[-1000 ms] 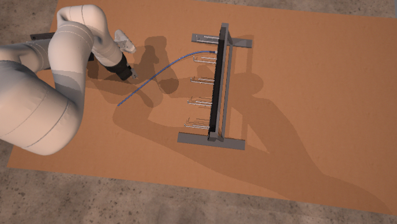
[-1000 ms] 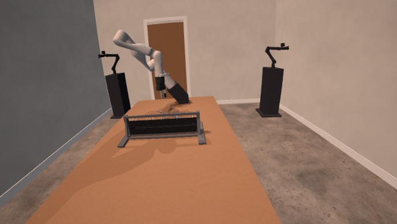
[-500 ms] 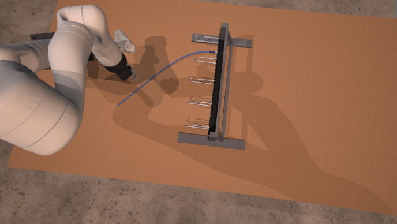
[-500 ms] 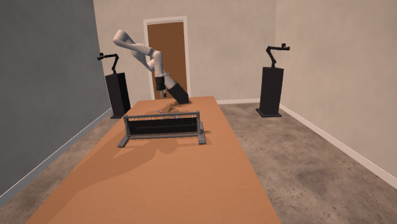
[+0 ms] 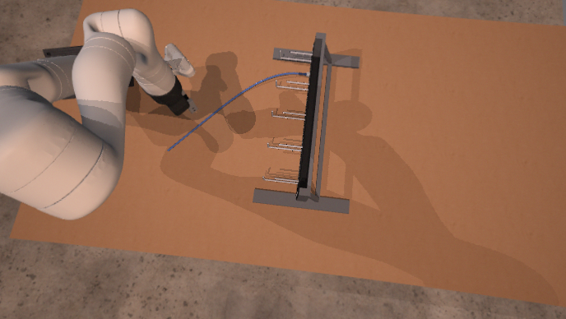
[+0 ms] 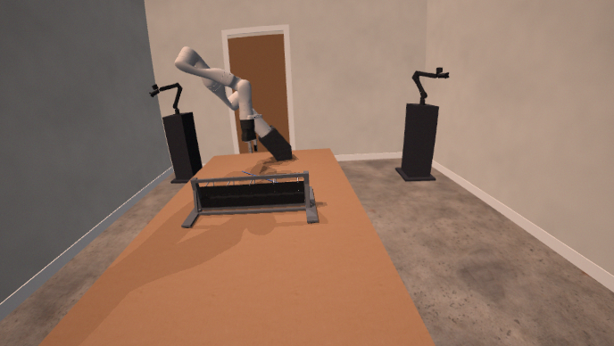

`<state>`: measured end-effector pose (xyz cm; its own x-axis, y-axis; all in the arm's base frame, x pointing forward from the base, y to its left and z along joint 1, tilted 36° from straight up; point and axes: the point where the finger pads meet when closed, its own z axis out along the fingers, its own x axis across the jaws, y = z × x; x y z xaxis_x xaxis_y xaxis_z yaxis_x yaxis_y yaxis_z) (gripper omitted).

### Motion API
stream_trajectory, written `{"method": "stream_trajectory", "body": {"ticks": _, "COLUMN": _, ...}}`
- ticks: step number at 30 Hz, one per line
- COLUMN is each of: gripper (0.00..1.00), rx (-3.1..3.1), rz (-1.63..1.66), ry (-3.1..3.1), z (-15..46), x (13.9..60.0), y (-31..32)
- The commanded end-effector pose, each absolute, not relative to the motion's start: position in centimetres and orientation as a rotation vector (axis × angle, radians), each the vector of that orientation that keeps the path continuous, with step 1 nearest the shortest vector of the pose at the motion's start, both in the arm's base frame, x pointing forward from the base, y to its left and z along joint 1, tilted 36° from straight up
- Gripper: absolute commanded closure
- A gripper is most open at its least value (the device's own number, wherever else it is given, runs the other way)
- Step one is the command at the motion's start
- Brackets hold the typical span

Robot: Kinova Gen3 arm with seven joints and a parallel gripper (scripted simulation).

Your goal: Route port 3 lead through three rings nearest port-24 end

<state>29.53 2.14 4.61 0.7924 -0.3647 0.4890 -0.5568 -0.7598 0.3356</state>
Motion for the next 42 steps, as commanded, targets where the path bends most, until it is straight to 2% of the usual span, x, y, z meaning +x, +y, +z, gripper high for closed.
{"method": "stream_trajectory", "body": {"ticks": 1, "gripper": 0.33, "rx": 2.508, "rz": 0.547, "ry": -0.687, "z": 4.3, "x": 29.5, "y": 1.9}}
{"method": "stream_trajectory", "body": {"ticks": 42, "gripper": 0.33, "rx": 2.508, "rz": 0.547, "ry": -0.687, "z": -5.2, "x": 32.4, "y": -4.4}}
